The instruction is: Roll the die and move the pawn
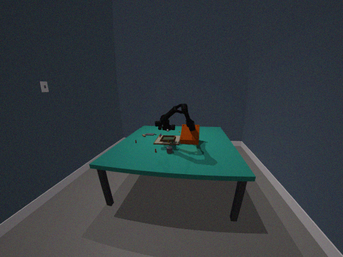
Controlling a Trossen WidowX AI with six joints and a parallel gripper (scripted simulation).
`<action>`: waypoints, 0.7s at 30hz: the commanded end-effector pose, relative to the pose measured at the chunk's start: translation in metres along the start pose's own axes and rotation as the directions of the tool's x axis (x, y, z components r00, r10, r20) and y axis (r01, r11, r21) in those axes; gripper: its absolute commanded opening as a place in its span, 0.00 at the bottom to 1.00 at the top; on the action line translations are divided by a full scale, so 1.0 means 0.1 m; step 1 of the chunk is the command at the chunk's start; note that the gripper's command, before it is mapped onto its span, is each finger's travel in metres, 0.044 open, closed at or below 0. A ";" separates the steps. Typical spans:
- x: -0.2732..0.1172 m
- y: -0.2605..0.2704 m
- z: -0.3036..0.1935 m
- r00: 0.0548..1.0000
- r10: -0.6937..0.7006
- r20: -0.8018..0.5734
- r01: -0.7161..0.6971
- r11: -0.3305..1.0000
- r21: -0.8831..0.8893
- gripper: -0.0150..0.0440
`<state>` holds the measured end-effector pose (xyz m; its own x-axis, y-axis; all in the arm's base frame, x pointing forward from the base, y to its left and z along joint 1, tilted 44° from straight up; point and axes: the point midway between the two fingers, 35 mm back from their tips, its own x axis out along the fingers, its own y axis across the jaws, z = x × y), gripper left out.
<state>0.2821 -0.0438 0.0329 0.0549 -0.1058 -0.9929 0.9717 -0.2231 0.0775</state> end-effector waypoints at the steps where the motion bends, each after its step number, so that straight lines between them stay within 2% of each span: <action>1: 0.00 0.00 0.00 1.000 0.000 0.000 0.000 1.000 0.000 0.57; 6: -0.24 0.00 0.28 1.000 0.001 0.005 -0.001 1.000 0.005 0.79; 10: -0.26 0.00 0.30 1.000 0.001 0.006 -0.001 1.000 0.006 0.97; 12: -0.25 0.00 0.30 1.000 -0.006 -0.008 0.006 1.000 0.003 1.00; 14: -0.12 -0.03 0.26 0.991 -0.049 -0.123 0.048 0.999 -0.017 1.00; 16: 0.03 -0.06 0.19 0.947 -0.091 -0.309 0.081 0.996 -0.043 1.00; 18: 0.14 -0.06 0.15 0.867 -0.092 -0.490 0.077 0.996 -0.051 1.00; 21: 0.21 -0.01 0.13 0.708 -0.021 -0.706 0.018 1.000 -0.012 1.00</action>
<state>0.2736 -0.0591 0.0266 0.0558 0.3177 -0.9466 0.9825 -0.1861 -0.0046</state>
